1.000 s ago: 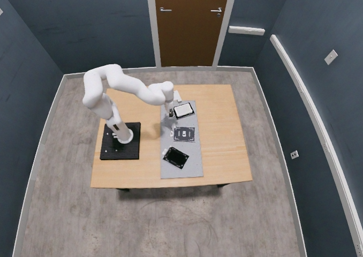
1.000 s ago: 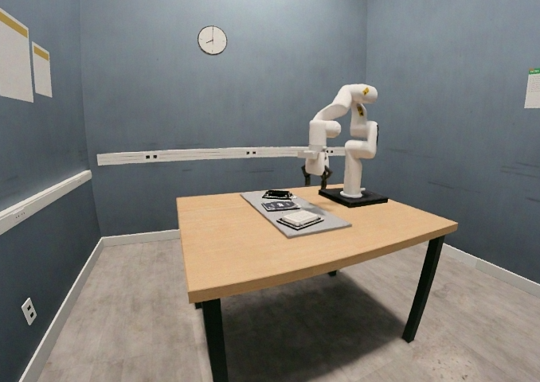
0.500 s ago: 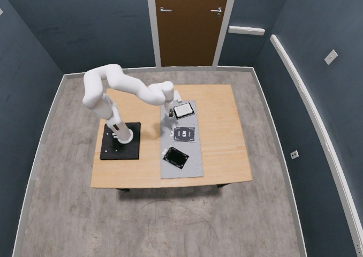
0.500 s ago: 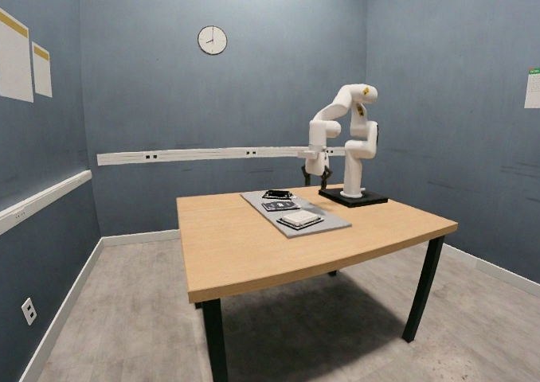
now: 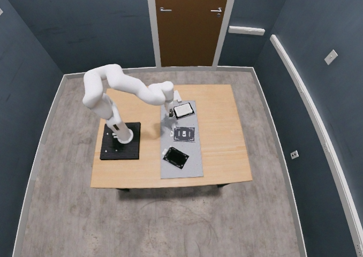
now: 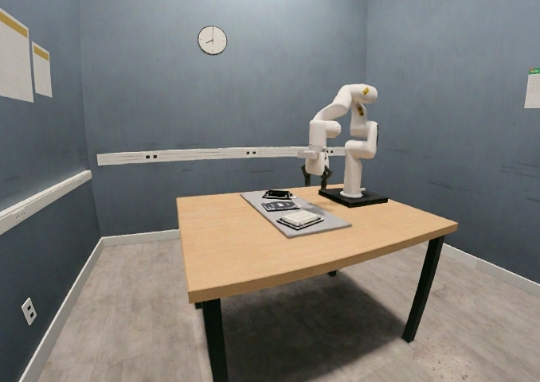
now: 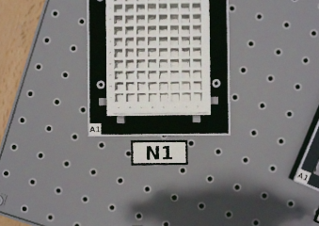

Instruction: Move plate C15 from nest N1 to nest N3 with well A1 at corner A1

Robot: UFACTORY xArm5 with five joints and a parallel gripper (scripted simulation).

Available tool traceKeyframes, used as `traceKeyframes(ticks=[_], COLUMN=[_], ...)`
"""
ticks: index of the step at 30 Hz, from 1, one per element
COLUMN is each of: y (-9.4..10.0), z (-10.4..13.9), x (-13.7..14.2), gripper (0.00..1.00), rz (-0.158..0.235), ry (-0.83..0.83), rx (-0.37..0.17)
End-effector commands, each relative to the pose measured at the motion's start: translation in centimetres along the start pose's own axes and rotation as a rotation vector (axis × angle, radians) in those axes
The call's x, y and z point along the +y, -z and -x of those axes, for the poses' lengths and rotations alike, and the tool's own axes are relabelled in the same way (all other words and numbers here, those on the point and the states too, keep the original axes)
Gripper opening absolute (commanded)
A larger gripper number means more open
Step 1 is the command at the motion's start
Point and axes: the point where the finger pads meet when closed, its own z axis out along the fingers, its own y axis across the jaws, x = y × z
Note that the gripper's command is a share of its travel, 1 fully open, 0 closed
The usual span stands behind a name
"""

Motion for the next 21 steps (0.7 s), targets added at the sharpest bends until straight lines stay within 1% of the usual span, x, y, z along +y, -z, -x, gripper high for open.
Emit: traceKeyframes(ticks=[1,5,12,14,21], y=[0.1,0.1,0.1,0.1,0.2], z=[-0.1,-0.1,-3.5,-3.5,-6.9], x=[0.0,0.0,-1.0,-1.0,-2.0], gripper=[1.0,1.0,1.0,1.0,1.0], rz=[0.0,0.0,0.0,0.0,0.0], ry=[0.0,0.0,0.0,0.0,0.0], rx=[0.004,0.004,0.004,0.004,0.004])
